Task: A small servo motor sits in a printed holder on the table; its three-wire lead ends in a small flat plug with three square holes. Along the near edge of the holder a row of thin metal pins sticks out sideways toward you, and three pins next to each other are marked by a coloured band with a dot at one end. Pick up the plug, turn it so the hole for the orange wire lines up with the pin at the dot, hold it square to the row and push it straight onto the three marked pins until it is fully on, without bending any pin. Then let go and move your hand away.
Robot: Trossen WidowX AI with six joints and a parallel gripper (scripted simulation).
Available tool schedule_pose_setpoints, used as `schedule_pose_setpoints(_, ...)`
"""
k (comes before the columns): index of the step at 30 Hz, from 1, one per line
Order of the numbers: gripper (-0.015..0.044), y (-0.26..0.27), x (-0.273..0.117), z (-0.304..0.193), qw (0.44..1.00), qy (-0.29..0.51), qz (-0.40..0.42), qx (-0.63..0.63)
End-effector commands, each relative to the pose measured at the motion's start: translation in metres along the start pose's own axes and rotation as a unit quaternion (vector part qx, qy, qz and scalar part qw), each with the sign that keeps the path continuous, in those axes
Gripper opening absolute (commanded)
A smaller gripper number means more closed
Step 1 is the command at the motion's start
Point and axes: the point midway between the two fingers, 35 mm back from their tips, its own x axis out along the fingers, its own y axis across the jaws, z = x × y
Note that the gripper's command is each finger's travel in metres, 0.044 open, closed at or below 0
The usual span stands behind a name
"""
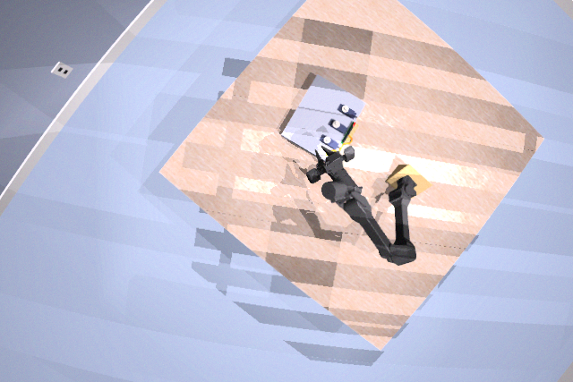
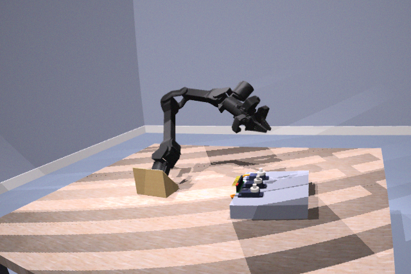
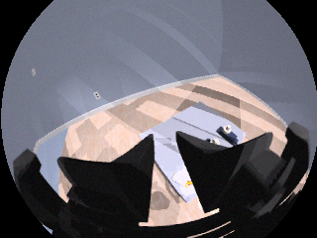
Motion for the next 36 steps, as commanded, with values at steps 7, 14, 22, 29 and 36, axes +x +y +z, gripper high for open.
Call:
schedule_pose_setpoints(7,0.0115,-0.009,0.016,-0.014,0.987,0.074,-0.042,0.138)
schedule_pose_setpoints(14,0.0115,-0.015,0.024,-0.024,0.963,0.117,-0.077,0.229)
schedule_pose_setpoints(22,0.0115,-0.021,0.031,-0.036,0.922,0.158,-0.125,0.332)
schedule_pose_setpoints(29,0.0115,-0.026,0.036,-0.045,0.872,0.187,-0.171,0.418)
schedule_pose_setpoints(36,0.0115,-0.03,0.04,-0.055,0.812,0.208,-0.22,0.5)
